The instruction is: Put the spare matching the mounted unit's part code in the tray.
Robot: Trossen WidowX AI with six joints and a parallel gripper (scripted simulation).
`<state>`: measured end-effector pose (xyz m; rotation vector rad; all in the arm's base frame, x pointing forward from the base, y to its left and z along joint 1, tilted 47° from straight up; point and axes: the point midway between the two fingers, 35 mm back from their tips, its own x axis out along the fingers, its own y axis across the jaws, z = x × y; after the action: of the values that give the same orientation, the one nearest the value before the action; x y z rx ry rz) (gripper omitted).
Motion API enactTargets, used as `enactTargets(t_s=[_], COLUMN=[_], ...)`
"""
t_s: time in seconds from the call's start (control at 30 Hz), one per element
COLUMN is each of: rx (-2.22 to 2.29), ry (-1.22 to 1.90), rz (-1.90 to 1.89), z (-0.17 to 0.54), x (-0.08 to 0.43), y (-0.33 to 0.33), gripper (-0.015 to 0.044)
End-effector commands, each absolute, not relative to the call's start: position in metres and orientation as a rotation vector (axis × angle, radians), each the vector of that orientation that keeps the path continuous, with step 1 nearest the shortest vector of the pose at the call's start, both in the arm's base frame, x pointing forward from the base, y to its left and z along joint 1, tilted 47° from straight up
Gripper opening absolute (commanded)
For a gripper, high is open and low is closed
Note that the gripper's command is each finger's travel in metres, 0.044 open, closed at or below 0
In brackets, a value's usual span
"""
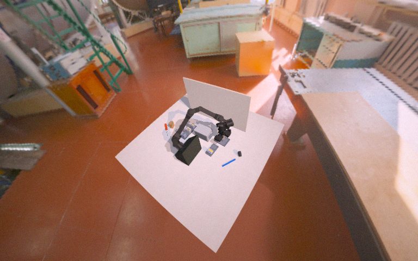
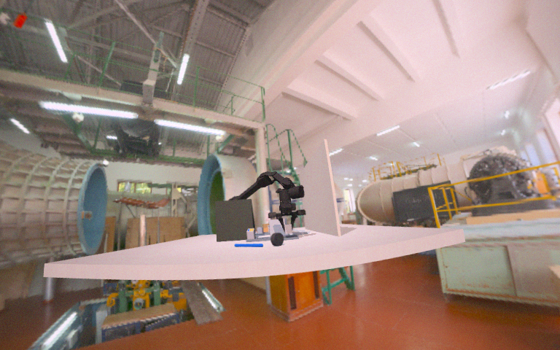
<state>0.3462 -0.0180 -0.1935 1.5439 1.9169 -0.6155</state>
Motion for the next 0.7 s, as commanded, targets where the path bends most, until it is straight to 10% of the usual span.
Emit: enactTargets(t_s=[0.0, 0.33, 0.67], rx=[1.556, 1.556, 1.544], ry=[1.919, 1.921, 1.919], rz=[-0.617, -0.615, -0.614], z=[-0.1960, -0.2016, -0.2001], x=[0.3438, 0.3404, 0.3424], y=[-0.0146, -0.0077, -0.0098], gripper=[0.0000, 0.0000, 0.0263])
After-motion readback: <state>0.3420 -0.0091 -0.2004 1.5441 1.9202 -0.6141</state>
